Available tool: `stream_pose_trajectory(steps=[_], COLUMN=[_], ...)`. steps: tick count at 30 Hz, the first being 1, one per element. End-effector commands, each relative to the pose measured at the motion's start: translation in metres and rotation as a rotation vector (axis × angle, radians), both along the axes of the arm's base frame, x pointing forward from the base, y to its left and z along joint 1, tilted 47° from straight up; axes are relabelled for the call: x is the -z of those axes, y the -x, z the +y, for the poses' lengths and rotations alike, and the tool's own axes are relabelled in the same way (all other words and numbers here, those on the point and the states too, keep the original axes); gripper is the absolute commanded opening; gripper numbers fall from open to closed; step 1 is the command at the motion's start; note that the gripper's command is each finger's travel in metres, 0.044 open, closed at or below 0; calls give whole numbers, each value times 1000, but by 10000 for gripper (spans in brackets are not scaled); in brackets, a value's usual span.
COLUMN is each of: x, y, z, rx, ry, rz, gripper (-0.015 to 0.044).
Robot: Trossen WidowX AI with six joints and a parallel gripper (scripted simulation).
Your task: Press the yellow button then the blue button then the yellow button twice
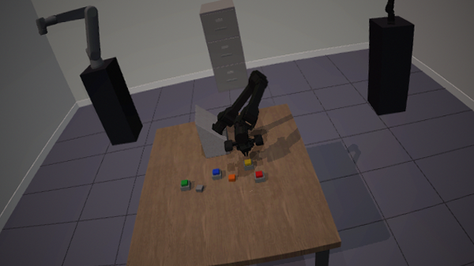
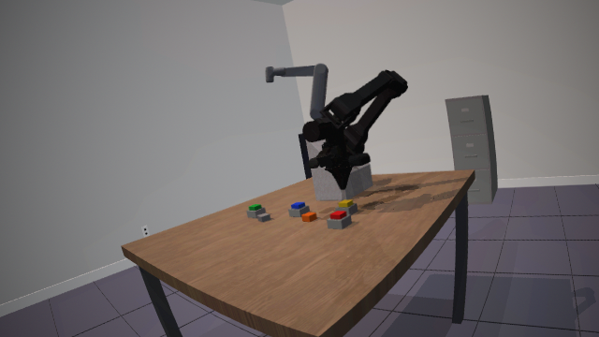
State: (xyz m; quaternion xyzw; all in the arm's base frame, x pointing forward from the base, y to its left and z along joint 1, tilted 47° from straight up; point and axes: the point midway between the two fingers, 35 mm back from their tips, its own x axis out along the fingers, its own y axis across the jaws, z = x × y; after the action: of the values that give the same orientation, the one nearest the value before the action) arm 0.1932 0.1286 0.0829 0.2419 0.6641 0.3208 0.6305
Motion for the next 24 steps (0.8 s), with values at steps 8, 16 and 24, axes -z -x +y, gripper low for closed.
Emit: stream_pose_trajectory(steps=[8,16,24], x=[14,23,30], y=[3,4,6], z=[16,26,34], rx=[8,8,8], ry=[-7,-7,-9], rz=[6,6,6], gripper=[20,20,20])
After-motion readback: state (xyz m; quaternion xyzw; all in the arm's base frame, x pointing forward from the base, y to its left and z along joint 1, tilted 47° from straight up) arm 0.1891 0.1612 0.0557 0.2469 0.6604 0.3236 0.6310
